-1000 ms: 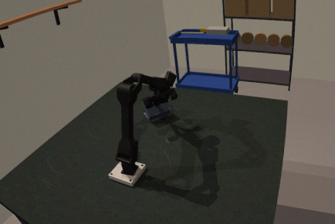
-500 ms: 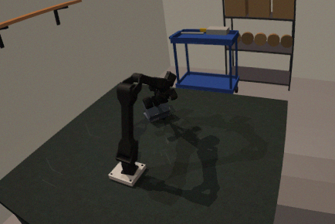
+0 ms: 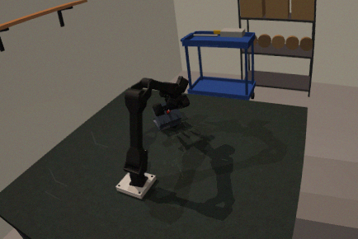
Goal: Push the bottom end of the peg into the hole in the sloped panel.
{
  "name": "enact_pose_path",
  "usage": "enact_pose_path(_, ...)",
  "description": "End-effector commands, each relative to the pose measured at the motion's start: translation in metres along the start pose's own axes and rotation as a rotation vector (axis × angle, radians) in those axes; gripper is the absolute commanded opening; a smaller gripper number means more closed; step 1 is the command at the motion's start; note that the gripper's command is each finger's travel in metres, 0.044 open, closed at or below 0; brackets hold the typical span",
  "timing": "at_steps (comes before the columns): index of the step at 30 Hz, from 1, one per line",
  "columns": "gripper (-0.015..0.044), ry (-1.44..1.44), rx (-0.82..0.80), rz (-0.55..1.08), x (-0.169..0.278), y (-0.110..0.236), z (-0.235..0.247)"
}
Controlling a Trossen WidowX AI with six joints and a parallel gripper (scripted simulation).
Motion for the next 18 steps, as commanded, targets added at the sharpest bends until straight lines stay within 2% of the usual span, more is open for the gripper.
enact_pose_path(1,0.0440,0.006,0.003,-0.003,-0.001,0.007,-0.001)
enact_pose_path(18,0.0440,0.001,0.005,0.005,0.000,0.051,-0.004)
Point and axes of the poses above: the point midway between the two fingers, 35 mm back from their tips, its own y axis back along the fingers, its own z axis across the jaws, x = y × z, the point moved 10 cm from there along y, back along the fingers, and after that the axes turned 10 degrees about -y, right-handed, at the moved point
